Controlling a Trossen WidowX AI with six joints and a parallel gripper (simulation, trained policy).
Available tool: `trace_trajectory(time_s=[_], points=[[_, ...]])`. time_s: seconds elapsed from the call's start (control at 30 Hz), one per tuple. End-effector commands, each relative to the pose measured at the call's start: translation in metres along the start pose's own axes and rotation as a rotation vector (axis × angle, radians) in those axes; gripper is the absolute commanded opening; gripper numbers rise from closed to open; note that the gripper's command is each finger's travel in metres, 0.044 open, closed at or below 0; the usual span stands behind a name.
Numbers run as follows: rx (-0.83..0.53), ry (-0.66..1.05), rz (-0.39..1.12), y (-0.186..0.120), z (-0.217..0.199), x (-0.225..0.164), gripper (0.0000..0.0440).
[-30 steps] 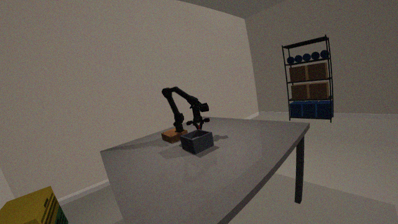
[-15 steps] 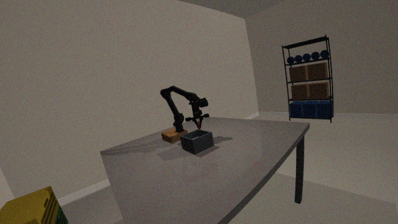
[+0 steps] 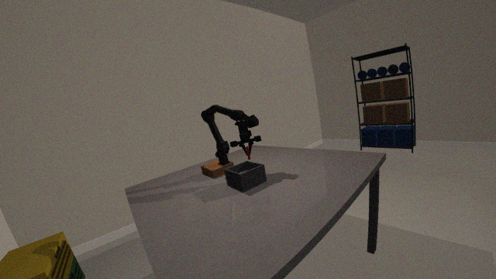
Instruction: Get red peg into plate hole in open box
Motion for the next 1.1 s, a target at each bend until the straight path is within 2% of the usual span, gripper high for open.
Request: trace_trajectory(time_s=[0.0,0.63,1.07], points=[[-0.012,0.008,-0.008,0.0,0.0,0.013,0.0],[-0.043,0.128,-0.017,0.023,-0.01,0.074,0.0],[-0.06,0.181,0.019,0.05,-0.016,0.097,0.0005]])
Point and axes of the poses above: the point midway between the two fingers, 35 mm back from their tips, its own y axis out along the fingers, its own z axis across the jaws, x = y × z, the point moved 4 cm from there along -y, back along the fingers, and after that the axes turned 4 degrees about y, right-handed, at the moved point
